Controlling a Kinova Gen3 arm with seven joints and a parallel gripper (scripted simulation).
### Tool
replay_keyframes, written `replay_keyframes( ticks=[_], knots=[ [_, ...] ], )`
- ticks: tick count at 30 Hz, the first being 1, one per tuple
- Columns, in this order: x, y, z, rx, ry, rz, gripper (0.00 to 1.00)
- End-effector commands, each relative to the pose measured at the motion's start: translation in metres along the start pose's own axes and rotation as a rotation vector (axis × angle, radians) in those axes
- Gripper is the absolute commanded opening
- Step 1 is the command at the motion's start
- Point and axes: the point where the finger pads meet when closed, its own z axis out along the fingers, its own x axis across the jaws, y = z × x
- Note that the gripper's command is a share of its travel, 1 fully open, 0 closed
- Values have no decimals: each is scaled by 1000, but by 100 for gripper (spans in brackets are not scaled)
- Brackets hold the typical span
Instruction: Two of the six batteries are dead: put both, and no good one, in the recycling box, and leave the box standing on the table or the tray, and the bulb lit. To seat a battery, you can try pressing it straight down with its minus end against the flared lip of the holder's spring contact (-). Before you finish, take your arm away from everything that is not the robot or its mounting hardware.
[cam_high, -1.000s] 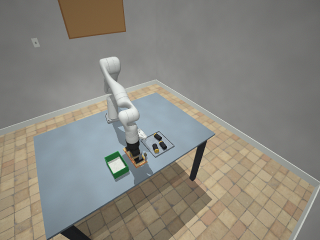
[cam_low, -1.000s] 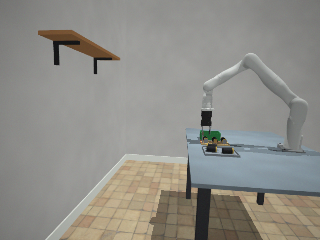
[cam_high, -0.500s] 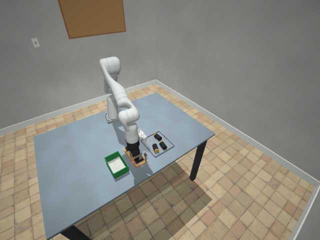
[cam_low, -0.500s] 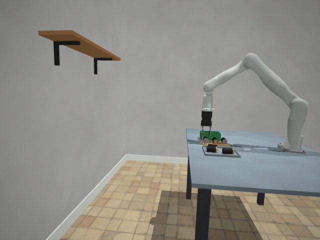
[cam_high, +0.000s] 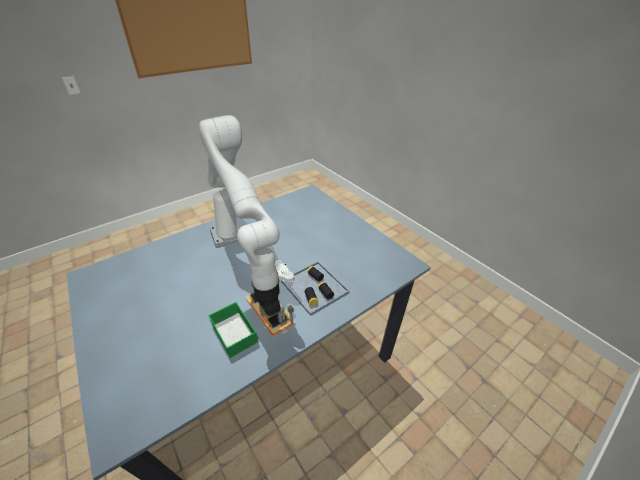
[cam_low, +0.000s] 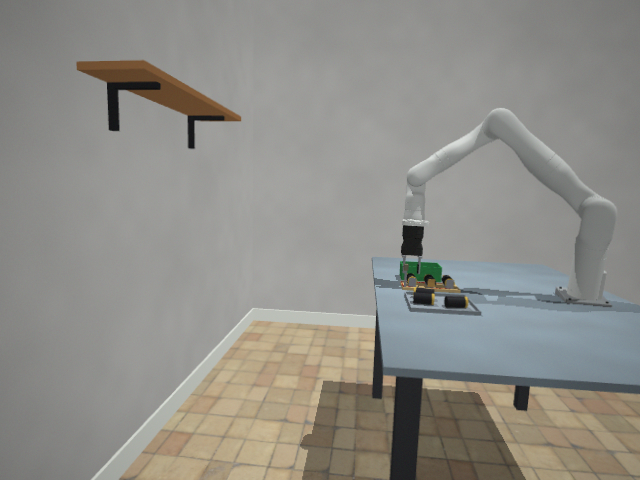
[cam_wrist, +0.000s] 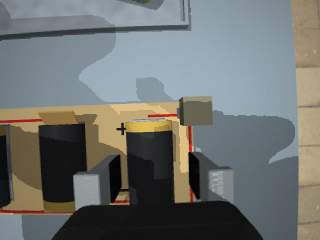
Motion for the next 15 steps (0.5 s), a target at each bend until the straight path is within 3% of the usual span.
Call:
replay_keyframes(
  ticks=[1,15],
  knots=[
    [-2,-1,13,2,-8,0,90],
    [-3,-1,27,2,-8,0,90]
  ],
)
